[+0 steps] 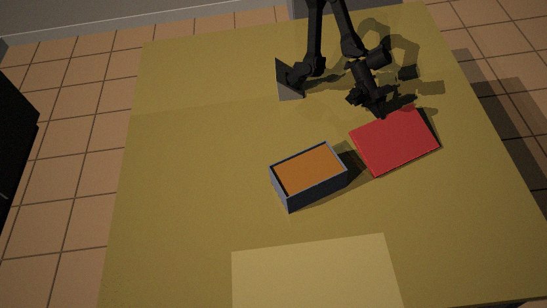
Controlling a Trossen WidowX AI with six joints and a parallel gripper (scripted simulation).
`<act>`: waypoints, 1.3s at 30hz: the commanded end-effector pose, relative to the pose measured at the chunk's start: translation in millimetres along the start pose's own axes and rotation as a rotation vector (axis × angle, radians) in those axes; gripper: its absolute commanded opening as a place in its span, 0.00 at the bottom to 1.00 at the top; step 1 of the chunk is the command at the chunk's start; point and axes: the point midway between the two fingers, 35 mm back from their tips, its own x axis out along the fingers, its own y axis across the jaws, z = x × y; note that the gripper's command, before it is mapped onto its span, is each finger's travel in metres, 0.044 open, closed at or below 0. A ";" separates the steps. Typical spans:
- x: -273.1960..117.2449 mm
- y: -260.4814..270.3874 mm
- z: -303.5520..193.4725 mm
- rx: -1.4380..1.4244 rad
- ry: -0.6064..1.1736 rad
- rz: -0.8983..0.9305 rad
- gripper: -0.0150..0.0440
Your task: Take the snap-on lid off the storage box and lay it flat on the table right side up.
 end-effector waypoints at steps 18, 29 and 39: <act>-12.5 -8.1 -0.2 0.004 -0.007 -0.031 1.00; -30.0 -21.7 -0.4 0.005 -0.008 -0.032 1.00; -45.9 -33.9 -0.6 0.007 -0.008 -0.032 1.00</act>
